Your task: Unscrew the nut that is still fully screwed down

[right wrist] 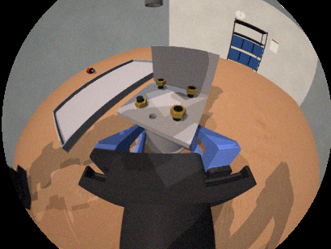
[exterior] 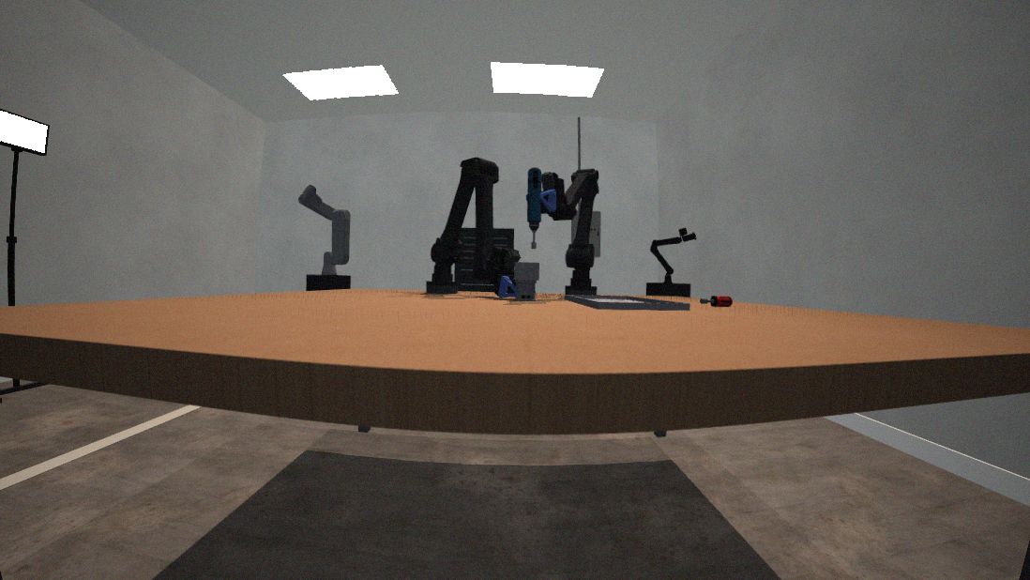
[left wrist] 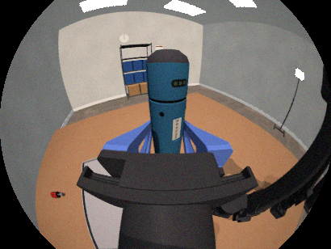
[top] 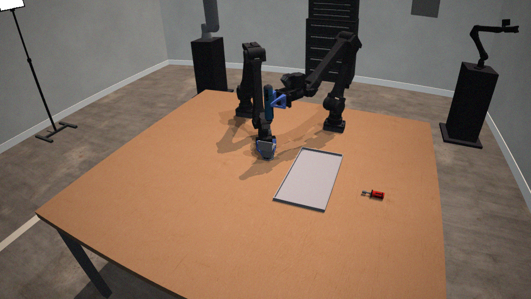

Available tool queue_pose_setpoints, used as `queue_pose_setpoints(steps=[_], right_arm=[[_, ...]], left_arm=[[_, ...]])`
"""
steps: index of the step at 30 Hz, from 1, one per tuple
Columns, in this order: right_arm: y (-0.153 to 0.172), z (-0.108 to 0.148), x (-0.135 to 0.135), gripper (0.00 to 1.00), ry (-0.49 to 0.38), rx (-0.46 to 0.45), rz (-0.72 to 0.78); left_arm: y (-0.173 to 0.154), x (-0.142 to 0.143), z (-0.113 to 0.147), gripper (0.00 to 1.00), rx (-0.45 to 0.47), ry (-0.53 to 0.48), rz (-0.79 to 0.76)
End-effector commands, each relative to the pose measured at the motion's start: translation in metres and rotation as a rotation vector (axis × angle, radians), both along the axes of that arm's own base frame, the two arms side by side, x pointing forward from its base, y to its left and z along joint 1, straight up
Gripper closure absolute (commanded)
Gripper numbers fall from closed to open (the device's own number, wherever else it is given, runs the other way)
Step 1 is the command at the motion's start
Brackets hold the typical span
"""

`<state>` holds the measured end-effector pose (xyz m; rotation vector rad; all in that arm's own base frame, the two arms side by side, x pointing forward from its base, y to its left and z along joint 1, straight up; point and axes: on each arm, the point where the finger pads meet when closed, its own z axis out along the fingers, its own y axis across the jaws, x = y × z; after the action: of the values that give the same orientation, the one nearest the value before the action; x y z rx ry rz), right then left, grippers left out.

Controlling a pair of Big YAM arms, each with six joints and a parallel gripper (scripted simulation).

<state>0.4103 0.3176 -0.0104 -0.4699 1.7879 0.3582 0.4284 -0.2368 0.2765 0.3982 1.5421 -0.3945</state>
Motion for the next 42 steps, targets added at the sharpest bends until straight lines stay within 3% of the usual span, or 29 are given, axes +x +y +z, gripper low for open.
queue_pose_setpoints(steps=[1,42], right_arm=[[-0.003,-0.0163,-0.0034,0.41,0.027,-0.033,0.001],[-0.003,-0.0163,-0.0034,0.41,0.027,-0.033,0.001]], left_arm=[[-0.0084,0.0199,0.0746,0.58,-0.087,-0.131,0.006],[-0.0068,0.0176,0.0796,0.58,-0.091,-0.139,0.006]])
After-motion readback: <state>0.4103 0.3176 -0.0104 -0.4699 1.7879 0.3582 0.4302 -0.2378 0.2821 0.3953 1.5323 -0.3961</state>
